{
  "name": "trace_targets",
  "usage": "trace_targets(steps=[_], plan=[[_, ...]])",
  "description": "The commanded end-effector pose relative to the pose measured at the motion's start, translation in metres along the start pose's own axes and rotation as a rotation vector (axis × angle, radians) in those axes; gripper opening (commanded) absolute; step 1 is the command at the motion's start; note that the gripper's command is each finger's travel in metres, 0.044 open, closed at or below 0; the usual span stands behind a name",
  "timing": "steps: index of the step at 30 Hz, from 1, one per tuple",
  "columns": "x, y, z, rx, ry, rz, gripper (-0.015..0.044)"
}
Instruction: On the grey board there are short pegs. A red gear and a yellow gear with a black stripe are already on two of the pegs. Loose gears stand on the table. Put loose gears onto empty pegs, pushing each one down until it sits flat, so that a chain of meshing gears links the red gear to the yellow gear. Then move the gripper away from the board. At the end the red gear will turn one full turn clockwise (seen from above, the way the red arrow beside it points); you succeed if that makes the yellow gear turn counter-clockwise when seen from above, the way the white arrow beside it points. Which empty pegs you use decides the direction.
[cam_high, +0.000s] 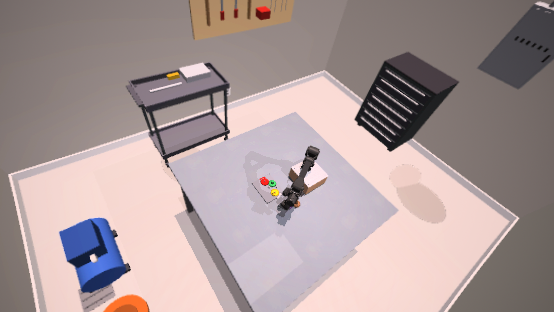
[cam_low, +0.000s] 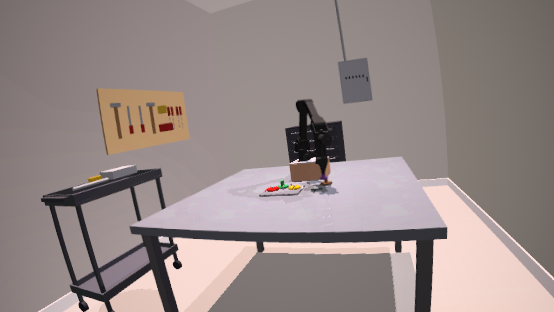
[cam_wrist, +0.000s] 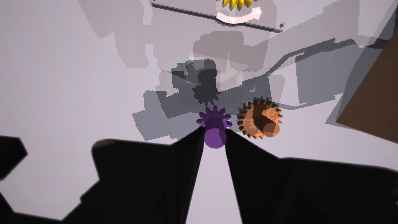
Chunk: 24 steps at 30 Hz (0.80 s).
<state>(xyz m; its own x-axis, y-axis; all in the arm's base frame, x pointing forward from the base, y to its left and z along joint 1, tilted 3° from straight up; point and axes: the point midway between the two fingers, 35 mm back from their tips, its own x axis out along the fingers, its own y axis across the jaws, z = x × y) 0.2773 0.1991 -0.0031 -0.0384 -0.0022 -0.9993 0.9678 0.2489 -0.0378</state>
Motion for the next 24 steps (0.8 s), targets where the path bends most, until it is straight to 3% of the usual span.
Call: trace_targets(steps=[1,24], plan=[[-0.018,0.004,-0.002,0.004,0.01,0.018,0.0],[-0.096,-0.007,0.0,0.004,0.01,0.017,0.0]])
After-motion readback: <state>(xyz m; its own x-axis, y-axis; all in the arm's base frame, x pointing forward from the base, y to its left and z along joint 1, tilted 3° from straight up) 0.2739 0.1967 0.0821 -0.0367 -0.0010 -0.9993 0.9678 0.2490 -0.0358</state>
